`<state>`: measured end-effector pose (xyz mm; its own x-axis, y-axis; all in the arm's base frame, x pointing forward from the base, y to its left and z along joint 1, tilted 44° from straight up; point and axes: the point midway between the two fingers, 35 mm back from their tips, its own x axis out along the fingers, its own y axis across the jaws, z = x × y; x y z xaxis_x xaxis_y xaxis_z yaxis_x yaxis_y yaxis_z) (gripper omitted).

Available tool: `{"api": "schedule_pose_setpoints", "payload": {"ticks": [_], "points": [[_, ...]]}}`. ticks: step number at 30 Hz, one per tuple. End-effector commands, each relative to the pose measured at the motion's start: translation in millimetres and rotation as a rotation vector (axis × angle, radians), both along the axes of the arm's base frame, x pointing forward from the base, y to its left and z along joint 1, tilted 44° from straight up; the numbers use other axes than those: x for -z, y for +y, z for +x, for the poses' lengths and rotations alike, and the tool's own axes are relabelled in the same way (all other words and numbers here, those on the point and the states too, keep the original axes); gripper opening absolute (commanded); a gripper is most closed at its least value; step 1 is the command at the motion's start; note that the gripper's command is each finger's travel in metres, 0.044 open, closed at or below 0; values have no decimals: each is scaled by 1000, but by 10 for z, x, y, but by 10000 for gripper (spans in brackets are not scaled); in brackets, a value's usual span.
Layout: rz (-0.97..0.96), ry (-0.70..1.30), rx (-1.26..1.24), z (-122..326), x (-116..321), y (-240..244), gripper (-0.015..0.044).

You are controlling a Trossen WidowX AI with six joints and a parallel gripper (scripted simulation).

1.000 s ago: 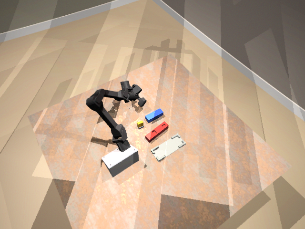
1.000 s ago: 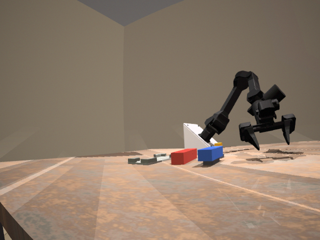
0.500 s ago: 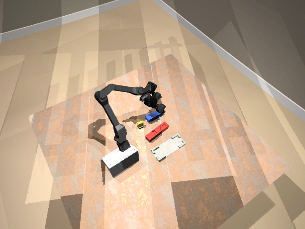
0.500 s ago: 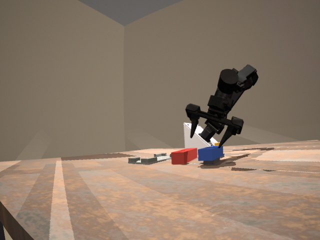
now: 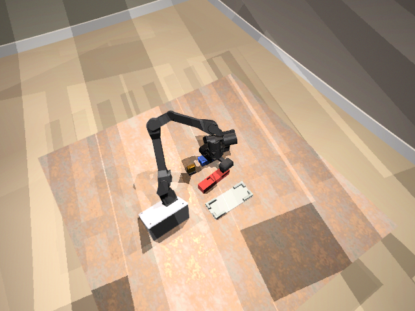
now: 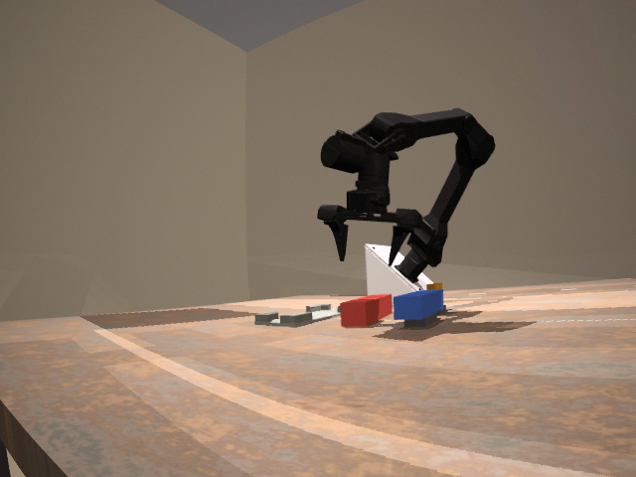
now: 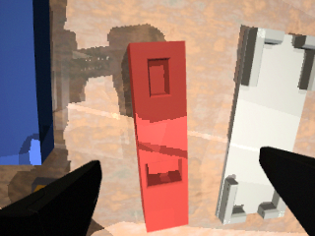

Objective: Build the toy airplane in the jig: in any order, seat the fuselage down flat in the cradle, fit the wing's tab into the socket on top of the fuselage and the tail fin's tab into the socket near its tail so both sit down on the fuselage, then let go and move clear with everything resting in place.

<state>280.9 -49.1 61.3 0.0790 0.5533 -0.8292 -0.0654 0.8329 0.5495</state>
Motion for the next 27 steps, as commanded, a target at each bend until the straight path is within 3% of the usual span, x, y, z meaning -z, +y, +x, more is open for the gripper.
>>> {"api": "schedule_pose_setpoints", "payload": {"ticks": [1, 9, 16, 27], "points": [[161, 18, -10, -216, -56, -207, 440], [161, 18, -9, -214, -47, -199, 440], [162, 17, -10, -183, 319, 147, 440], [163, 17, -10, -175, 439, 261, 440]]}}
